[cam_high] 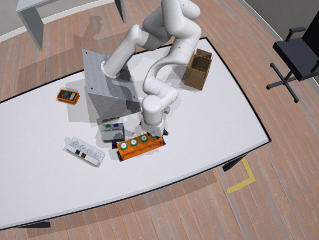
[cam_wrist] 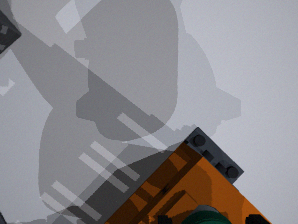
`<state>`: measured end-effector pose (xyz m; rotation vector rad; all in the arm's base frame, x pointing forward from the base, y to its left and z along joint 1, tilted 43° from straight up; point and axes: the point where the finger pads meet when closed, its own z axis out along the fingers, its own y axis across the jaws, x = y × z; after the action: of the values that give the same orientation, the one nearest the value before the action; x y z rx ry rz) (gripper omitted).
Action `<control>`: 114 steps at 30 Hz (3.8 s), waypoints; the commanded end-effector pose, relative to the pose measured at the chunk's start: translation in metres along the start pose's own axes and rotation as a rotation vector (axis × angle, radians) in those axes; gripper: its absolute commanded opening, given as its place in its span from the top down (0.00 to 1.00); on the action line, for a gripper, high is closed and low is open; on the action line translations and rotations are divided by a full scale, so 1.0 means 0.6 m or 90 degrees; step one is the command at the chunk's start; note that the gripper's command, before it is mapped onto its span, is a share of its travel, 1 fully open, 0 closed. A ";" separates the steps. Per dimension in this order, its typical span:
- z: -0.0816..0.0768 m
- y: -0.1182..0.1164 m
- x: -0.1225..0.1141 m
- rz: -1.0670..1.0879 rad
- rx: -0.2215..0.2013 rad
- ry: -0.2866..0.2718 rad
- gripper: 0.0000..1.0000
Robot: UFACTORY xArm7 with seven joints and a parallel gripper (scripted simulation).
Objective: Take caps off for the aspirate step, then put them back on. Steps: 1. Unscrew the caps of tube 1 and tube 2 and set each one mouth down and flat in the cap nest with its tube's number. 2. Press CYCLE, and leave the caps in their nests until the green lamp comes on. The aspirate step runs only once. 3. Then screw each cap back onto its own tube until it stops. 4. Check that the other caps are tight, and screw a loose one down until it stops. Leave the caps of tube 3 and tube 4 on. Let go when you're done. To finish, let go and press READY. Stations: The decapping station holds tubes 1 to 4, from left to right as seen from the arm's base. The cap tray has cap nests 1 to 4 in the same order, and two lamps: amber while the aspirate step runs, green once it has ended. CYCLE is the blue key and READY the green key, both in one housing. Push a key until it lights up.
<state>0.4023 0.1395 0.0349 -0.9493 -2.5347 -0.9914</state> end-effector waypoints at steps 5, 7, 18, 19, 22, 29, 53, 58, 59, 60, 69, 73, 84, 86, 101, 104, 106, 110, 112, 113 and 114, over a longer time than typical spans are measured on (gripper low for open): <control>-0.003 0.001 -0.003 0.289 -0.002 -0.002 0.54; -0.003 0.001 -0.003 0.364 -0.003 -0.002 0.54; -0.003 0.001 -0.003 0.663 -0.002 -0.002 0.54; -0.003 0.001 -0.003 0.663 -0.002 -0.002 0.54; -0.003 0.001 -0.003 0.663 -0.002 -0.002 0.54; -0.003 0.001 -0.003 0.663 -0.002 -0.002 1.00; -0.003 0.001 -0.003 0.330 -0.002 -0.002 1.00; -0.003 0.001 -0.003 0.330 -0.002 -0.002 0.54; -0.003 0.001 -0.003 0.330 -0.002 -0.002 0.54; -0.003 0.001 -0.003 0.330 -0.002 -0.002 0.54; -0.003 0.001 -0.003 0.330 -0.002 -0.002 0.54; -0.006 0.001 -0.003 0.497 -0.002 -0.002 0.54; -0.013 0.001 -0.003 0.497 -0.002 -0.002 0.54; -0.014 0.001 -0.004 0.497 -0.002 -0.002 0.54; -0.015 0.001 -0.004 0.497 -0.002 -0.002 1.00; -0.015 0.001 -0.004 0.497 -0.002 -0.002 1.00; -0.025 0.001 -0.003 0.497 -0.002 -0.002 1.00; -0.045 0.001 -0.003 0.497 -0.002 -0.002 1.00; -0.055 0.001 -0.003 0.497 -0.002 -0.002 1.00; -0.060 0.001 -0.003 0.497 -0.002 -0.002 1.00; -0.065 0.001 -0.003 0.497 -0.002 -0.002 1.00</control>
<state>0.4028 0.1189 0.0562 -1.7264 -1.8588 -0.7258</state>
